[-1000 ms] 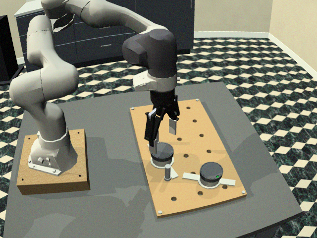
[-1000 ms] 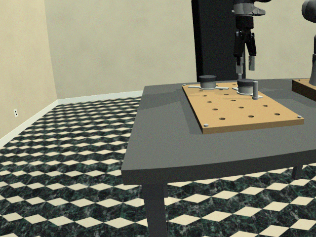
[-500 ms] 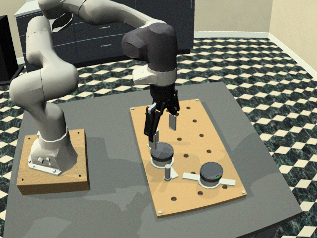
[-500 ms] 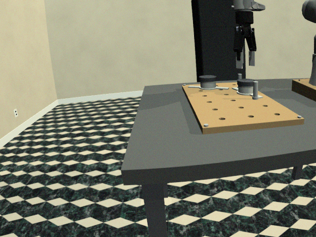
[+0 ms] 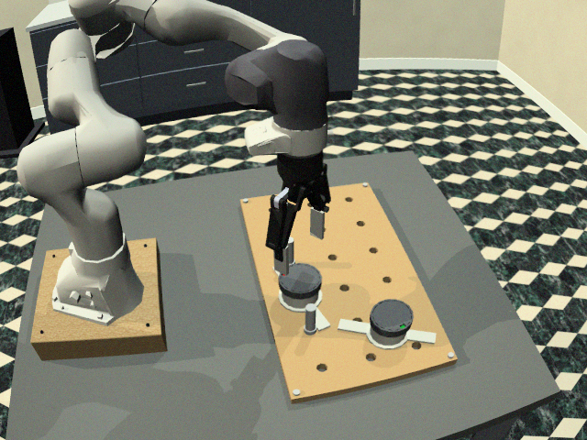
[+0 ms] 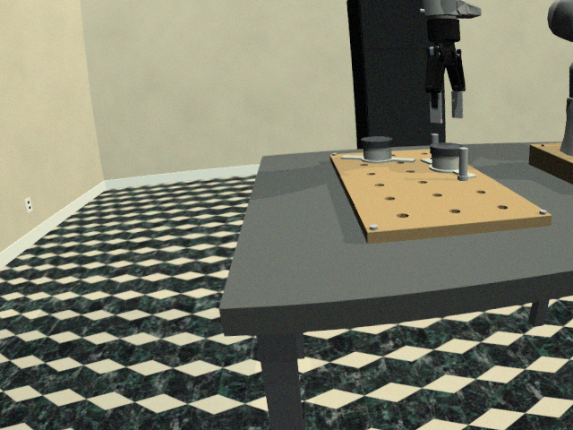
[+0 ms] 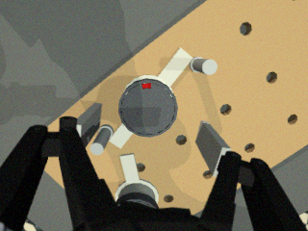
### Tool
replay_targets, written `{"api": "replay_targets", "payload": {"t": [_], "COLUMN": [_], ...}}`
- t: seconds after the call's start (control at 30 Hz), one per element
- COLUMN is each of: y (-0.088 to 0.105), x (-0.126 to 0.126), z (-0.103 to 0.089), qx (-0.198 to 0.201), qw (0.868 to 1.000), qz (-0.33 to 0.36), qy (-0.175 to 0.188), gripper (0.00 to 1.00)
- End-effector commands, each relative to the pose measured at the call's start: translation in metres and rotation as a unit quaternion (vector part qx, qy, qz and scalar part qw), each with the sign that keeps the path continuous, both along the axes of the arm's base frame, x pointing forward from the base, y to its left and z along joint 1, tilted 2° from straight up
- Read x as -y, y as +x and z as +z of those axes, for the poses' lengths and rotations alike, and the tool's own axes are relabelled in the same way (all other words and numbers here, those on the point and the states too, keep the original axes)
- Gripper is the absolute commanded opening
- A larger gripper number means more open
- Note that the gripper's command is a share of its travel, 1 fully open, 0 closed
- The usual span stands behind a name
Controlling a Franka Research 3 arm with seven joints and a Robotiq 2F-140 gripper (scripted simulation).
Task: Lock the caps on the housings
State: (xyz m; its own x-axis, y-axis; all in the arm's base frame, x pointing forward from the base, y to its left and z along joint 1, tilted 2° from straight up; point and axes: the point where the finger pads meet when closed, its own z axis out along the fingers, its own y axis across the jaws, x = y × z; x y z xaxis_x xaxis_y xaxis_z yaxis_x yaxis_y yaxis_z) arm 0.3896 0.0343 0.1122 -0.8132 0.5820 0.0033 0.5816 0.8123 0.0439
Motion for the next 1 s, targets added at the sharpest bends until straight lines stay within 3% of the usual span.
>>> {"api": "replay_targets", "payload": {"t": [0.0, 0.17, 0.2, 0.4, 0.63, 0.97], "y": [0.0008, 0.001, 0.0011, 0.0011, 0.0011, 0.0011], "x": [0.0009, 0.0019, 0.0021, 0.0022, 0.0022, 0.0022], "z": [0.0013, 0.0009, 0.0008, 0.0007, 0.0007, 0.0007], "qx": [0.005, 0.004, 0.004, 0.005, 0.015, 0.015], "qw": [0.99, 0.983, 0.975, 0.953, 0.918, 0.918], "qz": [0.139, 0.183, 0.22, 0.303, 0.397, 0.397], "qy": [-0.004, -0.004, -0.005, -0.007, -0.01, -0.01], "gripper": [0.78, 0.78, 0.78, 0.78, 0.78, 0.78]}}
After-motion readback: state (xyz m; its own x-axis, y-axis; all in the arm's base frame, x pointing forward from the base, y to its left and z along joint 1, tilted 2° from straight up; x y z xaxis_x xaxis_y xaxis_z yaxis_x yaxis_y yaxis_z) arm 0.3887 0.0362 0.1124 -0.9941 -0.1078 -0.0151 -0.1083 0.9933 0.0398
